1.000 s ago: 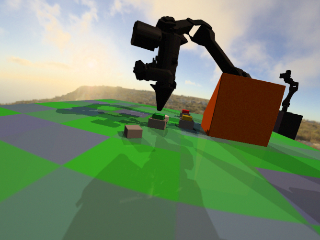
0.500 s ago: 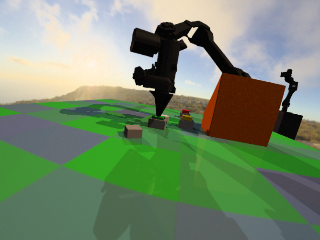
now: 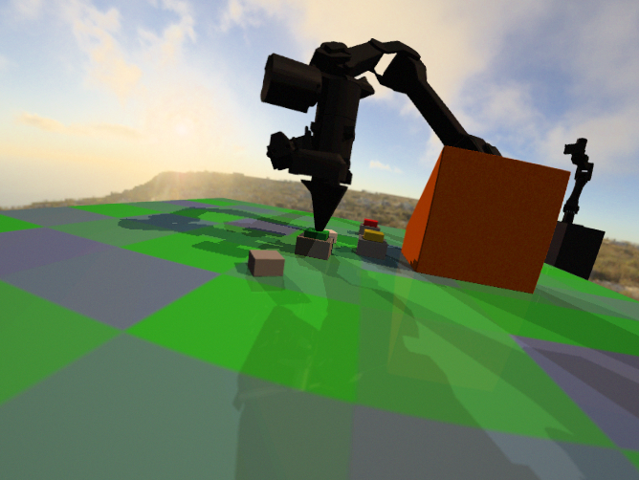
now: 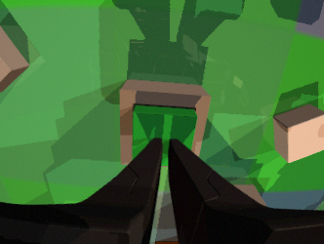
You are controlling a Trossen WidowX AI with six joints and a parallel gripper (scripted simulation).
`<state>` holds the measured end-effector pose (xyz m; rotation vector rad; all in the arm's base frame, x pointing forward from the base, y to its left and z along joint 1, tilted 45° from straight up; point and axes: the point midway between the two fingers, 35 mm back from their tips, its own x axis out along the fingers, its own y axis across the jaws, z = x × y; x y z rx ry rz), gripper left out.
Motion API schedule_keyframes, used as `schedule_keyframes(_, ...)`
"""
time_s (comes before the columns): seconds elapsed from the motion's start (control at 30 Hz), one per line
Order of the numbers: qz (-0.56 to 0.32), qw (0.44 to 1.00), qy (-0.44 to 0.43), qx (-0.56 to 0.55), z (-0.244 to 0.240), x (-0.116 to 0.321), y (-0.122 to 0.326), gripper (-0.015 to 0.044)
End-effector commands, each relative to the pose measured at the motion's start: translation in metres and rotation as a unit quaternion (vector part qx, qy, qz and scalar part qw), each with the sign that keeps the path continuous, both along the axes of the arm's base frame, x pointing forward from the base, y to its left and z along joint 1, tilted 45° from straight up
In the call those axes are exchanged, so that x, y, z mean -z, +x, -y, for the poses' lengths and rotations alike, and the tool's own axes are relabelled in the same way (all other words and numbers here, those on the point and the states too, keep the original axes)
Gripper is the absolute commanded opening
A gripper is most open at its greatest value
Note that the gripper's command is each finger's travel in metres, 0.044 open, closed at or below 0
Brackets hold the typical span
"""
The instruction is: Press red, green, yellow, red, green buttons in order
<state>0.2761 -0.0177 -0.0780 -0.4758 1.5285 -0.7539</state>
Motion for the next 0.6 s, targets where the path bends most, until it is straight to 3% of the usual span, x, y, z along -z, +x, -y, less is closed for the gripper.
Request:
schedule_keyframes(0.0,0.005,1.0,0.003,-0.003,-0.019,-0.018,0.005,0.002)
schedule_keyframes(0.17,0.005,1.0,0.003,-0.003,-0.022,-0.021,0.005,0.002)
schedule_keyframes(0.33,0.005,1.0,0.004,-0.003,-0.062,-0.062,0.011,0.002)
schedule_keyframes(0.57,0.004,1.0,0.004,-0.003,-0.06,-0.073,-0.003,0.002)
